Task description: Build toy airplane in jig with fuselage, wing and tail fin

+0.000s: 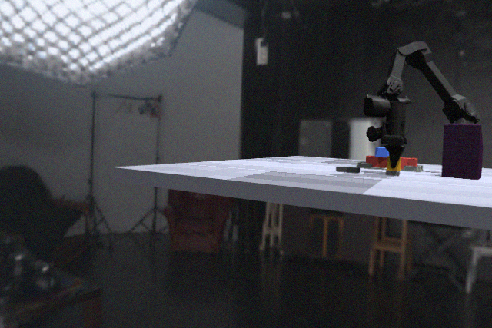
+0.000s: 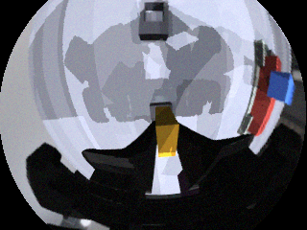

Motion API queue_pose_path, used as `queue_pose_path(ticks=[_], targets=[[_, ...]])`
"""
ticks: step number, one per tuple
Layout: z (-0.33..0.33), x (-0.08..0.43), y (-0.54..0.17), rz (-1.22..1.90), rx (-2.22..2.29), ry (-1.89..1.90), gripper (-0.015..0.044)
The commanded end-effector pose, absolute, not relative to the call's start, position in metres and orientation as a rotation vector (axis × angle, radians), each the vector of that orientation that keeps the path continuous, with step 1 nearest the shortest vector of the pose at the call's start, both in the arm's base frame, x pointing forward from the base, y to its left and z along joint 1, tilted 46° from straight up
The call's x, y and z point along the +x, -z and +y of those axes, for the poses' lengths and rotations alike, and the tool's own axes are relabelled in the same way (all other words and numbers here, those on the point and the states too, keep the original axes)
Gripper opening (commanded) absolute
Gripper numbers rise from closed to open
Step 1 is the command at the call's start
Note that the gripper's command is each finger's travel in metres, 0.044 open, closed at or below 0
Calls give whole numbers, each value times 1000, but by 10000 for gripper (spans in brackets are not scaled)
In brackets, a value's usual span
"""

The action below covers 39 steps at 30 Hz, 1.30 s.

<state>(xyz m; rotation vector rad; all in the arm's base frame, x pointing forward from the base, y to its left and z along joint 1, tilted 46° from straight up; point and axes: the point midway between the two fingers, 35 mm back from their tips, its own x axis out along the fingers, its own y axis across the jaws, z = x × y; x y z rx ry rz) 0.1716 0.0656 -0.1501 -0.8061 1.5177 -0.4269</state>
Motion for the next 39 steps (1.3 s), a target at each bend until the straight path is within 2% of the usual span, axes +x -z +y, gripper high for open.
queue_pose_path(ticks=[1, 39], targets=[[73, 174, 146, 1519, -791, 429, 0], [153, 168, 67, 1518, -797, 419, 0]])
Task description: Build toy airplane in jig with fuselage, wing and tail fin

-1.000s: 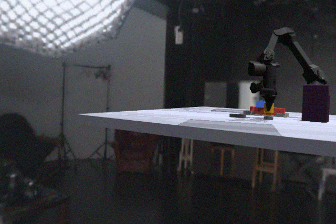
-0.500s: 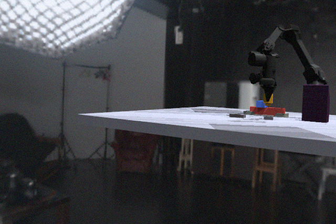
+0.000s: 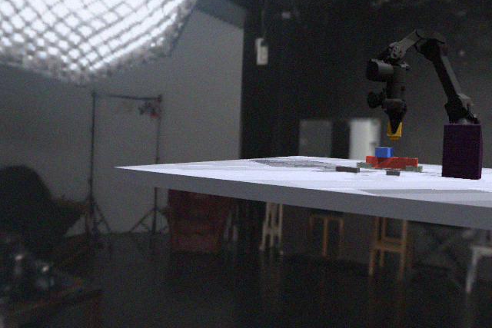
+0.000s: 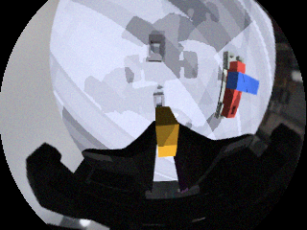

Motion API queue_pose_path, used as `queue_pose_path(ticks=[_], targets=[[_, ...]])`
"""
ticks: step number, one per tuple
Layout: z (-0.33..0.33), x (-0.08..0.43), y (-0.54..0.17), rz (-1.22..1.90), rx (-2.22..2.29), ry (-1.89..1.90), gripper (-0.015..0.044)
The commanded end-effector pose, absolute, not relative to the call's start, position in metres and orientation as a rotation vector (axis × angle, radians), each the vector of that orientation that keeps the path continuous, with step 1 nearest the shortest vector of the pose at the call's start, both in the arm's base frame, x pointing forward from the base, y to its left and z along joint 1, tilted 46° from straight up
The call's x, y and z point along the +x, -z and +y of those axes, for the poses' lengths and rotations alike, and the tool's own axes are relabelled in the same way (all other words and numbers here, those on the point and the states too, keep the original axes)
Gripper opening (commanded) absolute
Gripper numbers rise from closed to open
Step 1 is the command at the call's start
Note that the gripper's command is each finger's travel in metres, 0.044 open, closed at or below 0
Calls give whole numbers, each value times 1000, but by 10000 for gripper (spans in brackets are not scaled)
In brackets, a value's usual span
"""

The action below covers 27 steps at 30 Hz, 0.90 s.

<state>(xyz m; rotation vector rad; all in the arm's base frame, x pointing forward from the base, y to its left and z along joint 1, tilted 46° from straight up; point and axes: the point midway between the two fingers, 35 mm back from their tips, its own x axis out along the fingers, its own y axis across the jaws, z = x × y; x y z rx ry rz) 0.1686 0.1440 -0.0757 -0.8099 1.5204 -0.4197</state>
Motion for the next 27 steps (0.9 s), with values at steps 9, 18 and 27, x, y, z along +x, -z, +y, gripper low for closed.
queue_pose_path(ticks=[9, 18, 27], targets=[[155, 170, 53, 1519, -795, 412, 0], [137, 187, 35, 1523, -780, 394, 0], [117, 199, 17, 1524, -767, 382, 0]])
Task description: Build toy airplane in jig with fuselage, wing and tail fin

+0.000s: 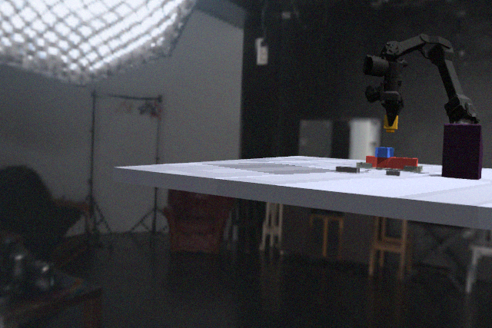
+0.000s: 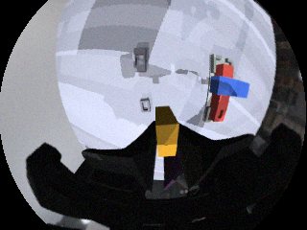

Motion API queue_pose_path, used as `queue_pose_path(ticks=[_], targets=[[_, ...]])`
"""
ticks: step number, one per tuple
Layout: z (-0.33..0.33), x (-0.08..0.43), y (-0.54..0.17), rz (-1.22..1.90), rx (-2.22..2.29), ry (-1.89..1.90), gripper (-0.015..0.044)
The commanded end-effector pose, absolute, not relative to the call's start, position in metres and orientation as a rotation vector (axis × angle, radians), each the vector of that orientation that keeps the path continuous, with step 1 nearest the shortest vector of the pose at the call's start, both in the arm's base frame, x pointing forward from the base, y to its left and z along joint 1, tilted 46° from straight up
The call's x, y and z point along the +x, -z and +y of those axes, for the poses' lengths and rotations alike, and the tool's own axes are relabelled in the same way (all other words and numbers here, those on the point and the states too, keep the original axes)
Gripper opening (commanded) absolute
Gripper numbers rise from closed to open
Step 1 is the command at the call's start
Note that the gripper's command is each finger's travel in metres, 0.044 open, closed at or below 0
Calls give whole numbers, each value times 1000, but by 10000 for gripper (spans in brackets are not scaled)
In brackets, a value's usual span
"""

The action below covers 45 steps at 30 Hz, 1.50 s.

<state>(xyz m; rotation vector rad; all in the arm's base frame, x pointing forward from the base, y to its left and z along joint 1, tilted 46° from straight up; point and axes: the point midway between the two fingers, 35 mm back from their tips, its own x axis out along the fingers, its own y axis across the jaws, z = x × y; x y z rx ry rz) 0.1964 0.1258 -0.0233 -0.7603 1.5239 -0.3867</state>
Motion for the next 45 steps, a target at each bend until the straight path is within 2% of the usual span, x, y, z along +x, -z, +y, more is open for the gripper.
queue_pose_path(ticks=[1, 23, 45], targets=[[115, 201, 15, 1524, -766, 381, 0], [56, 219, -25, 1512, -751, 378, 0], [-7, 216, -59, 1498, -754, 415, 0]])
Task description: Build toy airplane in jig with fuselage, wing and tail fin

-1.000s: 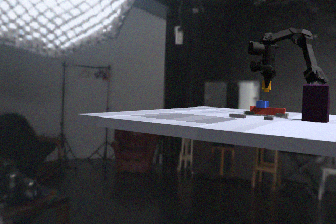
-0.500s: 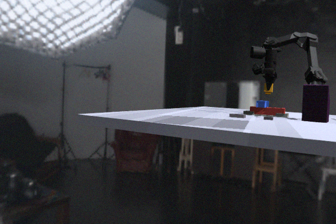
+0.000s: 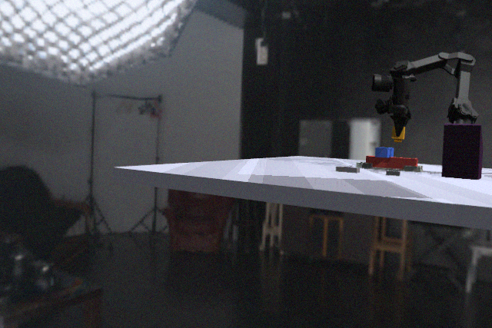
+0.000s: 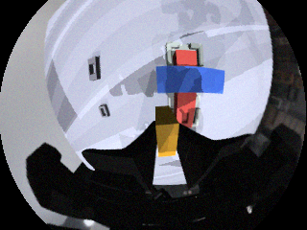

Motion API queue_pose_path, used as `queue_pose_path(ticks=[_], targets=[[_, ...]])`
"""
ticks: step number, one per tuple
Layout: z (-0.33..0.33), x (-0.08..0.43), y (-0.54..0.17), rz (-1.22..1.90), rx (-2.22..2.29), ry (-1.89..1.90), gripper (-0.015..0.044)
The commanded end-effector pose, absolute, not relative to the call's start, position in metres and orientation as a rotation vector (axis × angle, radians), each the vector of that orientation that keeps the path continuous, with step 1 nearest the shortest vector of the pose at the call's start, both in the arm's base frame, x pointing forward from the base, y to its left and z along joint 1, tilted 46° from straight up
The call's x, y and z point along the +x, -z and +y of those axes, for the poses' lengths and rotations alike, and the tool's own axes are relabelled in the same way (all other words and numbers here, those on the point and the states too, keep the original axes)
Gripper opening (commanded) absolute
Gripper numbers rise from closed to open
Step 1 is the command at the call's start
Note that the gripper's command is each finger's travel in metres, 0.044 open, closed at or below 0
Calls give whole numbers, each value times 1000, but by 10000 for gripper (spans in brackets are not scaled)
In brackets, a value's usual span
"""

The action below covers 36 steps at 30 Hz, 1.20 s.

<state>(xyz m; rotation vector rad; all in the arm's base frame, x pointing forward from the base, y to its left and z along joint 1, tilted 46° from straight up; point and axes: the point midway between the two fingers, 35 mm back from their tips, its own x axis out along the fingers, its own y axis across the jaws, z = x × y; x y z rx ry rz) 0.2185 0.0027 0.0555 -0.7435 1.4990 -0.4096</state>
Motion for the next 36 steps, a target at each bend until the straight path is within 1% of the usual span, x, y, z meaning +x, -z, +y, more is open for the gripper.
queue_pose_path(ticks=[1, 20, 22, 23, 36], targets=[[-9, 215, -61, 1498, -754, 417, 0], [-57, 196, -83, 1497, -769, 473, 0], [-57, 196, -83, 1497, -769, 473, 52], [-57, 196, -83, 1497, -769, 473, 65], [-57, 196, -83, 1497, -769, 473, 65]])
